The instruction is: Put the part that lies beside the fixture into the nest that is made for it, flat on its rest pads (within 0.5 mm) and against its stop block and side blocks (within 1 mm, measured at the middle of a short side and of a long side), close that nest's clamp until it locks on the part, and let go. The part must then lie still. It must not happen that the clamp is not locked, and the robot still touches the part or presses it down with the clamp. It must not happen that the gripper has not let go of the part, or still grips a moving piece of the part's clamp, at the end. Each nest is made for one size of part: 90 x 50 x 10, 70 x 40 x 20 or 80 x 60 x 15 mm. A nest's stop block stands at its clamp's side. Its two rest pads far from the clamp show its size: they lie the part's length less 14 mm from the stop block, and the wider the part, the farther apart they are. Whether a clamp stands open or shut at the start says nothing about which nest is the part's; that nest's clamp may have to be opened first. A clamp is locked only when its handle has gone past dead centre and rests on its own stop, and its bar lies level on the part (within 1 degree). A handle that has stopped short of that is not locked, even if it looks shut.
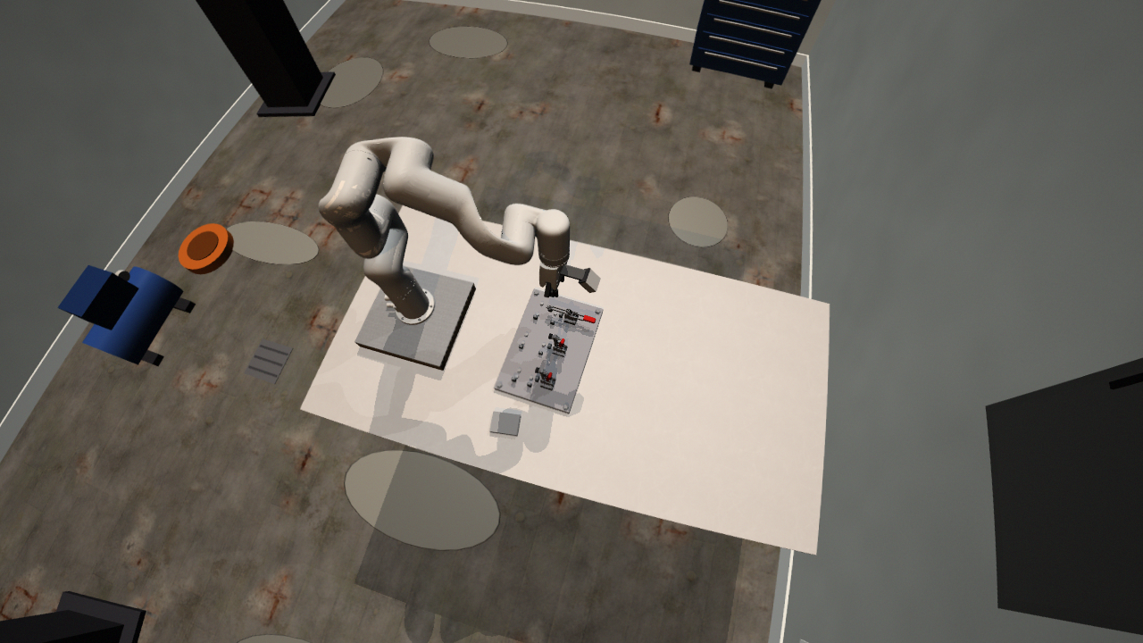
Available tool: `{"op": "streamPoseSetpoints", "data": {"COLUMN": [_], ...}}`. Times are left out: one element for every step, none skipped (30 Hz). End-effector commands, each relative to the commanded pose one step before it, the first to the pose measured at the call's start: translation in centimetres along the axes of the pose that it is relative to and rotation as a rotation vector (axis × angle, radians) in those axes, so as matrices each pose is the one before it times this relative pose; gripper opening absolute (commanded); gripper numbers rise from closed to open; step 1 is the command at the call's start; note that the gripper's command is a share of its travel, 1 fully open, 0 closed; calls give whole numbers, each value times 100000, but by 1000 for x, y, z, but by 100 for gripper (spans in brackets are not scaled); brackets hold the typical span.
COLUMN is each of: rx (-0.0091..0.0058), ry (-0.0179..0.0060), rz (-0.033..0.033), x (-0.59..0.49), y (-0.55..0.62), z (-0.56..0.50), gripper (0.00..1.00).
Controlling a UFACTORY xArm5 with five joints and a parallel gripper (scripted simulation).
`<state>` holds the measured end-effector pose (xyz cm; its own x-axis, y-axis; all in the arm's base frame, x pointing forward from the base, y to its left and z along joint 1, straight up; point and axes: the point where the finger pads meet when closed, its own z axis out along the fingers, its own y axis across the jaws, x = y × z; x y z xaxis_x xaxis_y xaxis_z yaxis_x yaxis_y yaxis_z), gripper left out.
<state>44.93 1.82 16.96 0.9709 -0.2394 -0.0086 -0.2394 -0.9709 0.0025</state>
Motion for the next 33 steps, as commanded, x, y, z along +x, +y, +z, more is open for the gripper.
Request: {"op": "streamPoseSetpoints", "data": {"rx": [32, 3, 3, 3, 3, 3, 2, 2, 2, 2, 2, 1, 1, 1, 1, 0, 0, 1, 1, 0, 0, 0, 0, 0, 0, 0, 0, 0, 0, 0, 0, 0, 0], "ry": [75, -1, -1, -1, -1, -1, -1, -1, -1, -1, -1, -1, 0, 0, 0, 0, 0, 0, 0, 0, 0, 0, 0, 0, 0, 0, 0, 0, 0, 0, 0, 0, 0], "rz": [-40, 0, 0, 0, 0, 0, 0, 0, 0, 0, 0, 0, 0, 0, 0, 0, 0, 0, 0, 0, 0, 0, 0, 0, 0, 0, 0, 0, 0, 0, 0, 0, 0], "x": [1964, 700, 708, 705, 694, 674, 647, 614, 574, 529, 480, 428, 374, 319, 265, 0, 0, 212, 161, 115, 74, 40, 16, 2, 0, 0, 0, 0, 0, 0, 0, 0, 0], "y": [-72, 0, 0, 0, 0, 0, 0, 0, 0, 0, 0, 0, 0, 0, 0, 0, 0, 0, 0, 0, 0, 0, 0, 0, 0, 0, 0, 0, 0, 0, 0, 0, 0], "z": [-131, 0, 1, 0, 1, 0, 0, 0, 1, 0, 0, 0, 0, 0, 0, 0, 0, 0, 0, 0, 0, 0, 0, 0, 1, 8, 22, 41, 64, 91, 120, 152, 0], "gripper": [47, 47, 47, 47, 47, 47, 47, 47, 47, 47, 47, 47, 47, 47, 47, 47, 47, 47, 47, 47, 47, 47, 47, 47, 47, 47, 47, 47, 47, 47, 47, 47, 47]}}
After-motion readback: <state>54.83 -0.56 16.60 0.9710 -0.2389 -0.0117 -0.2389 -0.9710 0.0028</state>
